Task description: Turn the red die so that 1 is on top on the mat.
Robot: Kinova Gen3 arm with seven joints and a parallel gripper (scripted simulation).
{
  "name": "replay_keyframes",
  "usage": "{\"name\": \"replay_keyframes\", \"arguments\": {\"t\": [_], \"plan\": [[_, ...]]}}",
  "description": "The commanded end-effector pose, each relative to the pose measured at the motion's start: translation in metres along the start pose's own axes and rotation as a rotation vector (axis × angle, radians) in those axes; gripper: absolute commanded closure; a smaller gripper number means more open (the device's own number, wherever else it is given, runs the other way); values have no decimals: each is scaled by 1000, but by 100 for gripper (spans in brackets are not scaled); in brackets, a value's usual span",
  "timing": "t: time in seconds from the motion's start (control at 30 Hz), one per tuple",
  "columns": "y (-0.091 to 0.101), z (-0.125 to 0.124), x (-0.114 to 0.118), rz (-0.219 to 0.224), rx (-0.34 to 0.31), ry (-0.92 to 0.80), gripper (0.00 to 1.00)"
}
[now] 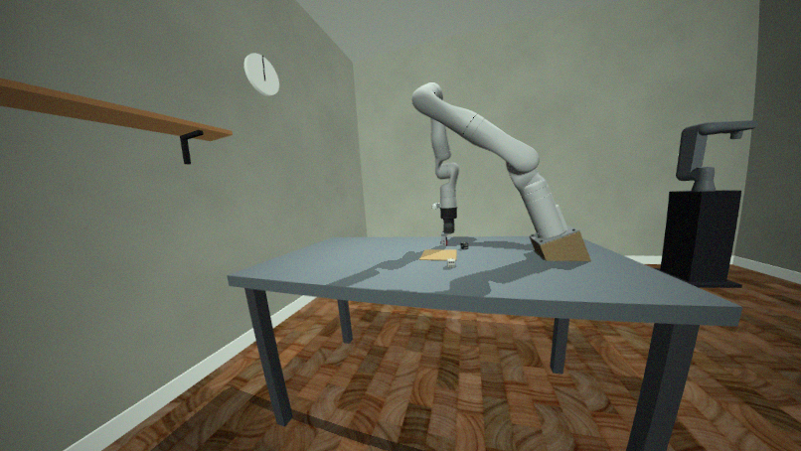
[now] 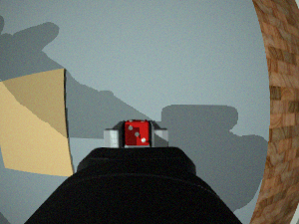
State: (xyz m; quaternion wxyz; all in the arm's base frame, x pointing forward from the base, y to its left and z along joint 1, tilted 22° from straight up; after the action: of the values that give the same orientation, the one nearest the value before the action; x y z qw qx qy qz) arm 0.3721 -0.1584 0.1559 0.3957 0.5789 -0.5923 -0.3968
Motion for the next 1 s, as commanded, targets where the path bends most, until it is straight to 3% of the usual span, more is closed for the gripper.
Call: {"name": "replay_keyframes", "arguments": {"t": [0.0, 0.97], "plan": [[-1, 2, 0, 1, -3, 0, 51], [4, 2, 0, 1, -3, 0, 51]]}}
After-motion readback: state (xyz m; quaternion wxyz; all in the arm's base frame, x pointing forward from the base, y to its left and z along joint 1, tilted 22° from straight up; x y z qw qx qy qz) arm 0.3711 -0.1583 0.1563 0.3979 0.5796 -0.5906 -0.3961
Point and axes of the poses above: the point where the finger pads meet when closed, its own y axis back along the fingers, its own x axis across the jaws, z = x × y, the point moved 7 cm from there along y, back along the fingers, and after that the axes turned 2 degrees about y, right-handed, at the moved point
